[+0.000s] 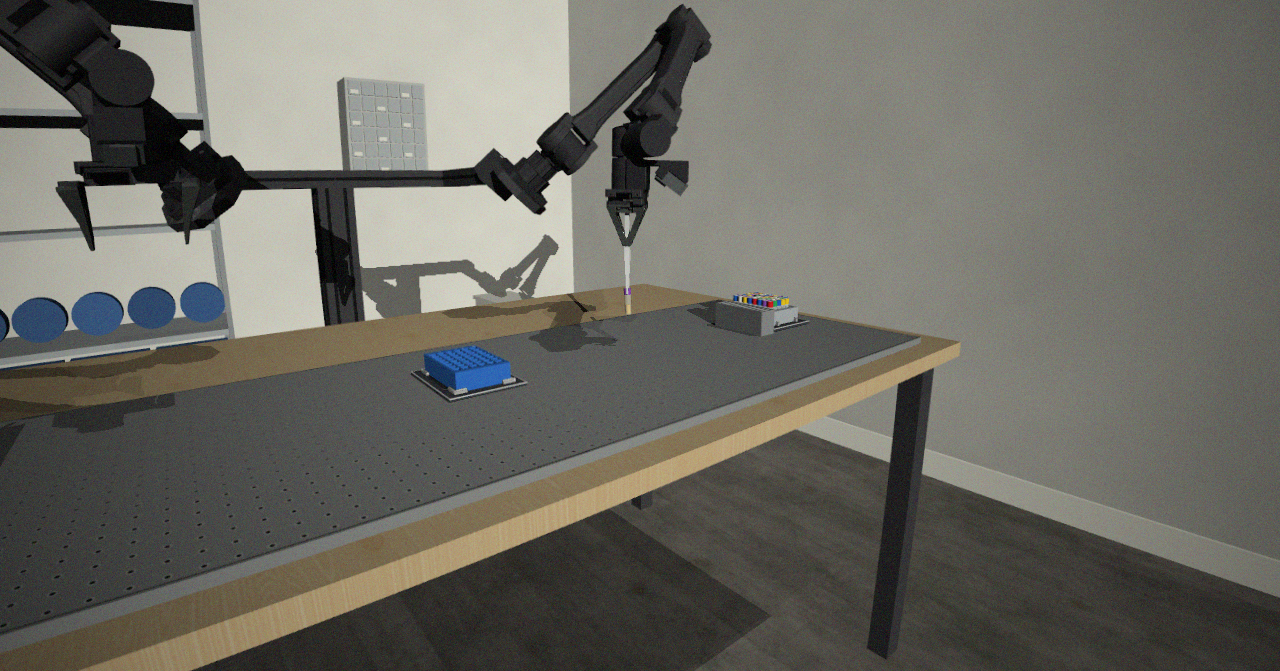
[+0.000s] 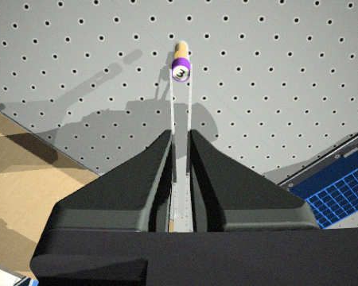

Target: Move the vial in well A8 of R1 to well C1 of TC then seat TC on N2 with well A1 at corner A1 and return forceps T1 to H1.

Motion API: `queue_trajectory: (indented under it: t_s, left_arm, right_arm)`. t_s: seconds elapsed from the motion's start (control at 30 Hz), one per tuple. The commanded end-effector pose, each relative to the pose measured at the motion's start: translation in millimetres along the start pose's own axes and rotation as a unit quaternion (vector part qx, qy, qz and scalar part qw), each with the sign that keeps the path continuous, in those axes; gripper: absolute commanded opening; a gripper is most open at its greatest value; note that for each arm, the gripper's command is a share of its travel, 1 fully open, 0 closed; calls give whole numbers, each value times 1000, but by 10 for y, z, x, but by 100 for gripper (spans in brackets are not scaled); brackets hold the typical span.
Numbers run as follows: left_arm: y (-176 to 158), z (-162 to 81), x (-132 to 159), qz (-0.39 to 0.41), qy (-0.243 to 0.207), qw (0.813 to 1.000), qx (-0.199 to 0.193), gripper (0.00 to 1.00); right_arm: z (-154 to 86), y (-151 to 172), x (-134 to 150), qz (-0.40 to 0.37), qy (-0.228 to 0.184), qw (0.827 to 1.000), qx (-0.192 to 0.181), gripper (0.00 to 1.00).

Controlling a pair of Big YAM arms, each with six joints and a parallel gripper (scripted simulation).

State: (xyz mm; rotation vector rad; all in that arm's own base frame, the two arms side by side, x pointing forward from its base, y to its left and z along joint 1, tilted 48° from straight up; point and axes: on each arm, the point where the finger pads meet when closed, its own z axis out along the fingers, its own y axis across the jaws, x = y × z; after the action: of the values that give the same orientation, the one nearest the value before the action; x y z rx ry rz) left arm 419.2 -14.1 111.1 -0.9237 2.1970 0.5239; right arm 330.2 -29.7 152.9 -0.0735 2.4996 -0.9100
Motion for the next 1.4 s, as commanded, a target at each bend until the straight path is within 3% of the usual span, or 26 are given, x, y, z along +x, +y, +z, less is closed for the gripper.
queue_trajectory:
  t_s: [0.0,0.3,1.37]
  left_arm:
    - [-166,-50,28,-8,-5,1000,13,9]
    - [-261,-95,34,-18,-10,1000,19,9]
    - [-553,-66,502,-11,-6,1000,16,9]
  right_arm:
    - [-41,-27,-78,9,-6,1000,0,100]
    - [-41,-27,-78,9,-6,1000,0,100]
    - [-41,-27,-78,9,-6,1000,0,100]
